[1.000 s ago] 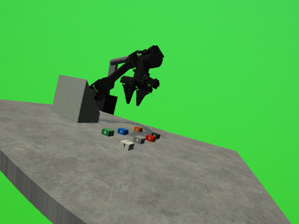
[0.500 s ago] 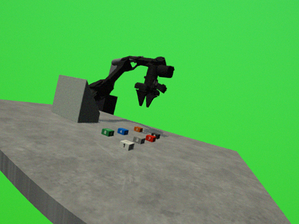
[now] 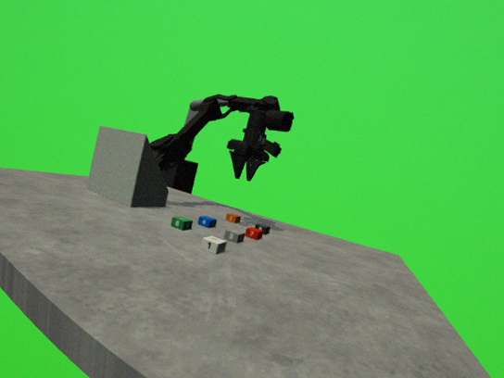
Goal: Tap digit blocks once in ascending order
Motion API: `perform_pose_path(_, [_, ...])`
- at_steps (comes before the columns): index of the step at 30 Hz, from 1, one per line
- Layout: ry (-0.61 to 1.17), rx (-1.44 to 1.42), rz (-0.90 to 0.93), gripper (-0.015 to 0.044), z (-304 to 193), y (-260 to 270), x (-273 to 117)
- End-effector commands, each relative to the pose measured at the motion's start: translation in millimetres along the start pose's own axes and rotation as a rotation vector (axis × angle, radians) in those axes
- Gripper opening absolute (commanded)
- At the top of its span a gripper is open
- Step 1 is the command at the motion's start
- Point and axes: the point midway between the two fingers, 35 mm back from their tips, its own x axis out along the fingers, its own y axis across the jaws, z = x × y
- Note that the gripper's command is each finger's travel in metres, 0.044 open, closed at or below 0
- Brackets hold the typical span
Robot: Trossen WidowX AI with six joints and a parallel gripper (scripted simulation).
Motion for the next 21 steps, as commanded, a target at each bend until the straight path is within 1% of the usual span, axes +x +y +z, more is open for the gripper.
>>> perform_pose_path(1, [-0.002,0.005,0.006,0.0400,8.0,0.5,-1.4])
perform_pose_path(8, [-0.005,0.001,0.005,0.0400,91.8,-17.1,-3.2])
perform_pose_path(10, [-0.005,0.001,0.005,0.0400,107.1,-22.4,-1.2])
perform_pose_path(21, [-0.006,0.001,0.005,0.0400,109.0,-23.1,-0.9])
